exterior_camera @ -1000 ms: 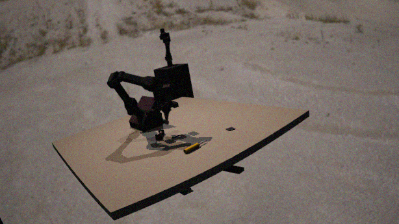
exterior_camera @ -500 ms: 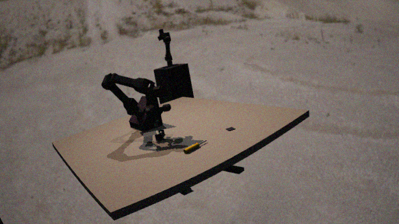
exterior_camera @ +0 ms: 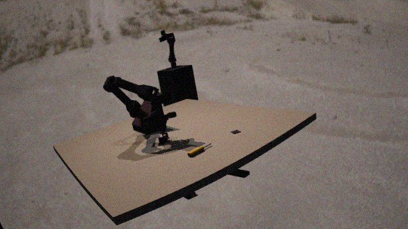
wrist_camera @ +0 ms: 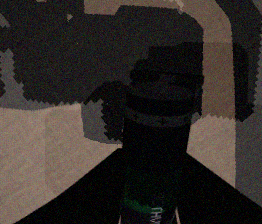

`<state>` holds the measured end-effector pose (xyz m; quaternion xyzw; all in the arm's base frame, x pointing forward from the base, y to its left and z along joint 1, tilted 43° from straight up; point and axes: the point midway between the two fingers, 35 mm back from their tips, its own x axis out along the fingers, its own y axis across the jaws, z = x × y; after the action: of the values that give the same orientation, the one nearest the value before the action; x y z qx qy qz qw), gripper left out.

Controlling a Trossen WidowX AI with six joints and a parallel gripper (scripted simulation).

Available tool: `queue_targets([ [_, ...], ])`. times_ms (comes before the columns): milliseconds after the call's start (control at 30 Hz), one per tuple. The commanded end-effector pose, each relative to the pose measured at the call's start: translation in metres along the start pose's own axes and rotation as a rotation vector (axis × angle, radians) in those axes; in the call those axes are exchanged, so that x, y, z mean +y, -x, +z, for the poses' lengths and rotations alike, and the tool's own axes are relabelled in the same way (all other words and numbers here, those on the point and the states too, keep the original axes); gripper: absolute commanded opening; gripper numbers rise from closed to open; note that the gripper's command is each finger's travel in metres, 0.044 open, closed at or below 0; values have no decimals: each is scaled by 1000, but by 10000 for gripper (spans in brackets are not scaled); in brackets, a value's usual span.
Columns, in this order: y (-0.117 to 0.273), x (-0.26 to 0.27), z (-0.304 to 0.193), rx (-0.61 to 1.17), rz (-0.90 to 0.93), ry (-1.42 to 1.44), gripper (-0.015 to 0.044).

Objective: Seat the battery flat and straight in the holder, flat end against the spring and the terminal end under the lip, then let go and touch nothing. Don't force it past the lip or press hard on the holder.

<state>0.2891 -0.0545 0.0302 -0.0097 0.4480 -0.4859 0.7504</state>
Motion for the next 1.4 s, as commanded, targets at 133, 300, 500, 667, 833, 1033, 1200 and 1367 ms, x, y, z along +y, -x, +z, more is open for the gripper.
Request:
queue_targets([
  [133, -11, -5, 2, -94, 0, 6, 76],
  [300, -12, -4, 1, -105, 1, 8, 76],
  [500, -16, -2, 0, -145, 7, 12, 76],
  [667, -18, -1, -2, -176, 11, 15, 76],
  [833, -20, 0, -3, -206, 14, 18, 76],
  [1033, -23, 0, -5, -242, 16, 20, 76],
  [1200, -24, -1, -7, -270, 17, 22, 76],
  [1367, -25, -2, -8, -297, 20, 23, 76],
])
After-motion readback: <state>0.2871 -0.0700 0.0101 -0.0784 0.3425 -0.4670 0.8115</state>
